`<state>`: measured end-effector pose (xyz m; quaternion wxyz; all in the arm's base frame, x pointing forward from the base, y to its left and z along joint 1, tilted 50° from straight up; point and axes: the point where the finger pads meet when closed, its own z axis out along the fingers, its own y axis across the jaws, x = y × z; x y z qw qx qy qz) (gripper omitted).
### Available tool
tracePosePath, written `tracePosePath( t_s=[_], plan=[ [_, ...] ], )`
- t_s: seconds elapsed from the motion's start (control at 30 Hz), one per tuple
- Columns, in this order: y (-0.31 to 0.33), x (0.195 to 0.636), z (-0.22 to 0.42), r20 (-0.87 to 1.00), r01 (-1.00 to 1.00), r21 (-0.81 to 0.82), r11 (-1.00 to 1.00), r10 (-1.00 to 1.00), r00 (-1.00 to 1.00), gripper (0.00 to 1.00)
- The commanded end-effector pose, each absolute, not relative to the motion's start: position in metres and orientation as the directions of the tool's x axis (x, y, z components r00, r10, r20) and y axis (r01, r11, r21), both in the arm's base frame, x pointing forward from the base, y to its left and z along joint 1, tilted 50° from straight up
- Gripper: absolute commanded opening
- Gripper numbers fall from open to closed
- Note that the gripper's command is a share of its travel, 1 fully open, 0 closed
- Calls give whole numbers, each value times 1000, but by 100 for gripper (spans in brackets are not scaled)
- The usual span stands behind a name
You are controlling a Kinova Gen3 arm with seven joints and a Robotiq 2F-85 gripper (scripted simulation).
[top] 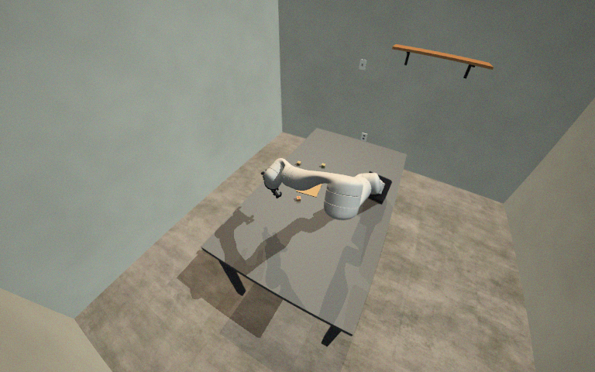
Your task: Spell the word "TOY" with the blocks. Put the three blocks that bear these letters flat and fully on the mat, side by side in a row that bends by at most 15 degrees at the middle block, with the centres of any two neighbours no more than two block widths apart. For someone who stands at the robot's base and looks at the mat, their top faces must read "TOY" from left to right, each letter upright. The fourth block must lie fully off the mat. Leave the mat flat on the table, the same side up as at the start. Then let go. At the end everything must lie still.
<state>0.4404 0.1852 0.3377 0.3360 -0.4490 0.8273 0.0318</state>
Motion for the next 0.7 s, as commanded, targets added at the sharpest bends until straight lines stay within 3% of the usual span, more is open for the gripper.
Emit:
tracePosePath(
  t_s=[0.0,0.67],
  plan=[
    [182,442,338,-589,-761,-243,601,-715,-377,100],
    [178,445,327,-605,-786,-191,588,-701,-377,100]
  ],
)
